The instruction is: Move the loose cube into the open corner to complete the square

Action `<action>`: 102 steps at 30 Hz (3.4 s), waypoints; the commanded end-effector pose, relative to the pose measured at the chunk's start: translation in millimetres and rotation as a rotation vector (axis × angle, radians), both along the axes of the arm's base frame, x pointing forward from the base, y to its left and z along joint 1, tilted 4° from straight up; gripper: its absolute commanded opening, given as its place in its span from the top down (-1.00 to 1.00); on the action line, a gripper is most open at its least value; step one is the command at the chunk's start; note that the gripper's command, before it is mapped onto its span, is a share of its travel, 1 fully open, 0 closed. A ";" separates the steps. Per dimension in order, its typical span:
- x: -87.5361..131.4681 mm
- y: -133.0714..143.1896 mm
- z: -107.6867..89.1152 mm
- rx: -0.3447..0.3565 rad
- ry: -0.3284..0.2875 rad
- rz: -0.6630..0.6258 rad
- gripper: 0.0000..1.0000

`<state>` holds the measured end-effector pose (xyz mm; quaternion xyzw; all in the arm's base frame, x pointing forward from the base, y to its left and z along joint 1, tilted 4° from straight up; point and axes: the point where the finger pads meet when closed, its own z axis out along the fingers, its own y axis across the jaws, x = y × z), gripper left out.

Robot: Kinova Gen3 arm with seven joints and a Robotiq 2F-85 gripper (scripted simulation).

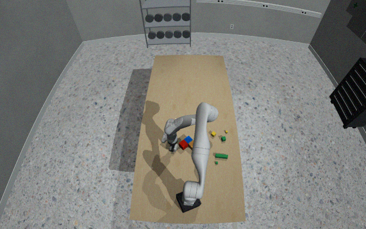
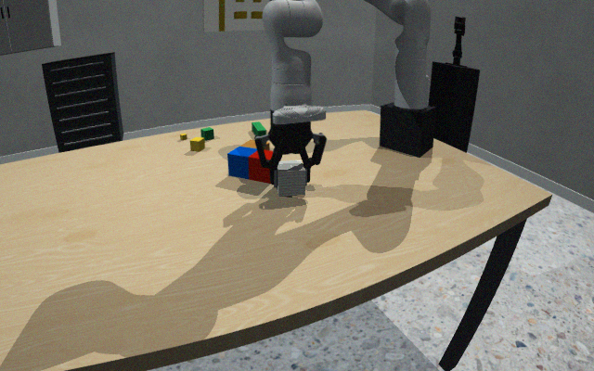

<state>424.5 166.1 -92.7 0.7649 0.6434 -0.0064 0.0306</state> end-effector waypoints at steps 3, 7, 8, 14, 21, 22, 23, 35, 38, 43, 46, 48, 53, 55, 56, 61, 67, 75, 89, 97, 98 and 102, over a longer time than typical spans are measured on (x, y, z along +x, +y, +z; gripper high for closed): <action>0.9 0.5 3.1 0.001 -0.002 0.000 0.80; 0.7 0.7 7.3 0.001 -0.002 0.000 0.80; 0.7 0.8 8.7 0.001 -0.002 0.000 0.80; 0.3 1.4 19.6 0.001 -0.002 0.000 0.80; 0.0 2.0 31.2 0.001 -0.002 0.000 0.80; -0.1 2.1 33.7 0.001 -0.002 0.000 0.80; -0.2 2.3 36.2 0.001 -0.002 0.000 0.80; -1.0 3.6 60.6 0.001 -0.002 0.000 0.80; -1.2 3.9 66.8 0.001 -0.002 0.000 0.80; -1.4 4.4 74.8 0.001 -0.002 0.000 0.80; -1.6 4.5 78.1 0.001 -0.002 0.000 0.80; -1.6 4.6 79.7 0.001 -0.002 0.000 0.80; -1.7 4.7 81.2 0.001 -0.002 0.000 0.80; -1.7 4.7 81.7 0.001 -0.002 0.000 0.80; -1.7 4.7 81.8 0.001 -0.002 0.000 0.80; -1.8 4.4 81.9 0.001 -0.003 -0.002 0.80; -4.8 -5.1 82.3 0.003 -0.008 -0.061 0.80; -19.8 -41.7 84.0 0.010 -0.022 -0.292 0.80; -42.6 -81.1 86.2 0.018 -0.030 -0.553 0.80; -42.6 -81.1 86.2 0.018 -0.030 -0.553 0.80; -42.6 -81.1 86.2 0.018 -0.030 -0.553 0.80; -42.6 -81.1 86.2 0.018 -0.030 -0.553 0.80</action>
